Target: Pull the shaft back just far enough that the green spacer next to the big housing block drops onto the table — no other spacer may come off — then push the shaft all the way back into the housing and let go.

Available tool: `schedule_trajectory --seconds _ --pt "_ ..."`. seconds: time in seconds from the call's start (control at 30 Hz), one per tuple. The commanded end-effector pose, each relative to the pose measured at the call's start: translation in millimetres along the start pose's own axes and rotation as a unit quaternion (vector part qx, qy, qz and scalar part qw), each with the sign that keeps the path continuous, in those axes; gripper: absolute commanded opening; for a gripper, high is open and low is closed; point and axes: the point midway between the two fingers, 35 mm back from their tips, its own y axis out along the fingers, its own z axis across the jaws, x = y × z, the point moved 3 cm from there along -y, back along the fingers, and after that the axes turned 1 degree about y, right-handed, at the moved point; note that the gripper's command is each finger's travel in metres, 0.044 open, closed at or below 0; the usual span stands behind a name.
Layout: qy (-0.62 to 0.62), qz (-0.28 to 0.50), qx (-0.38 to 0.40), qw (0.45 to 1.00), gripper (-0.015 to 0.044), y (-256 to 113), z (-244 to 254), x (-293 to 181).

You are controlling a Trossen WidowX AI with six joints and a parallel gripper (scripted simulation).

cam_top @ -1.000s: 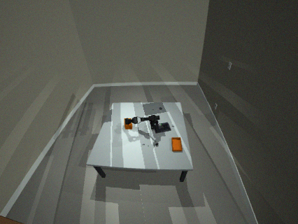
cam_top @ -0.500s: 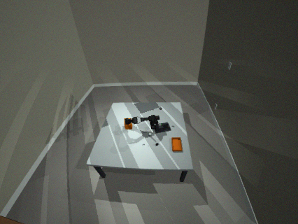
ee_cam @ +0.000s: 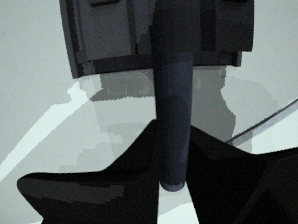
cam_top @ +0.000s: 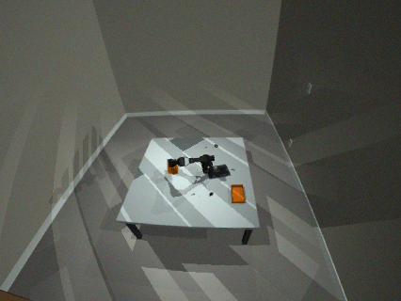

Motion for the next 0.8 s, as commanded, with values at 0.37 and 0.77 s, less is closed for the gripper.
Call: schedule_trajectory --seconds 0.37,0.77 --pt "-0.001 0.000 -0.001 1.000 0.0000 -0.4 -0.8 -2.6" --pt "-0.001 0.000 -0.001 1.000 0.0000 -0.4 -0.8 -4.1"
